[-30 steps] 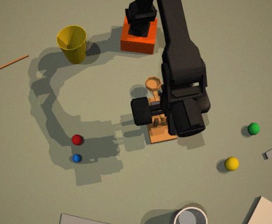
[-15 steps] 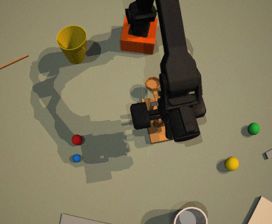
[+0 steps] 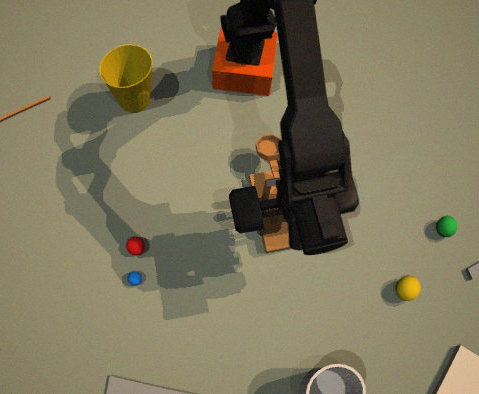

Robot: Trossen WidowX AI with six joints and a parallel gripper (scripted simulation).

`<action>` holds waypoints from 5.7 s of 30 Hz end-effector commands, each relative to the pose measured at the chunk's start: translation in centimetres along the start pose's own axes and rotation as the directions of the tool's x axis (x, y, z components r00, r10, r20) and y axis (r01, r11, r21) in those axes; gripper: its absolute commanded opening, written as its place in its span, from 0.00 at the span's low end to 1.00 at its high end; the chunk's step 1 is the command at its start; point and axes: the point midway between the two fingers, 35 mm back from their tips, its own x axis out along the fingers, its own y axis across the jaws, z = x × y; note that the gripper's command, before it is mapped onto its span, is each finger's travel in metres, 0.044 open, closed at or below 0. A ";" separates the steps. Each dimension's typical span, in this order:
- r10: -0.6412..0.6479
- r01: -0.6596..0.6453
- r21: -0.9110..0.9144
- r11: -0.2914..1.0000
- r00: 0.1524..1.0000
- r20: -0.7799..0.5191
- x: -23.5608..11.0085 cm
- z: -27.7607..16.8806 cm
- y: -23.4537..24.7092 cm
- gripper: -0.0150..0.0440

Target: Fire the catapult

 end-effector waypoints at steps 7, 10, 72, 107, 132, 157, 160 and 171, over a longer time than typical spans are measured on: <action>-0.003 0.003 0.003 1.000 1.000 -0.010 2.0 -0.3 0.0 1.00; -0.003 0.003 0.003 1.000 1.000 -0.010 2.4 -0.4 0.0 1.00; -0.003 0.003 0.002 1.000 1.000 -0.010 1.9 -0.2 -0.1 0.25; -0.001 0.001 0.004 1.000 1.000 -0.010 -8.2 -0.1 -0.1 1.00; -0.003 0.003 0.004 1.000 1.000 -0.010 -1.9 -0.3 -0.1 1.00; -0.003 0.003 0.004 1.000 1.000 -0.010 2.2 -0.5 -0.1 1.00; -0.003 0.003 0.004 1.000 1.000 -0.010 2.4 -0.5 -0.1 1.00; -0.001 0.001 0.003 1.000 1.000 -0.005 2.1 -0.3 -0.1 0.69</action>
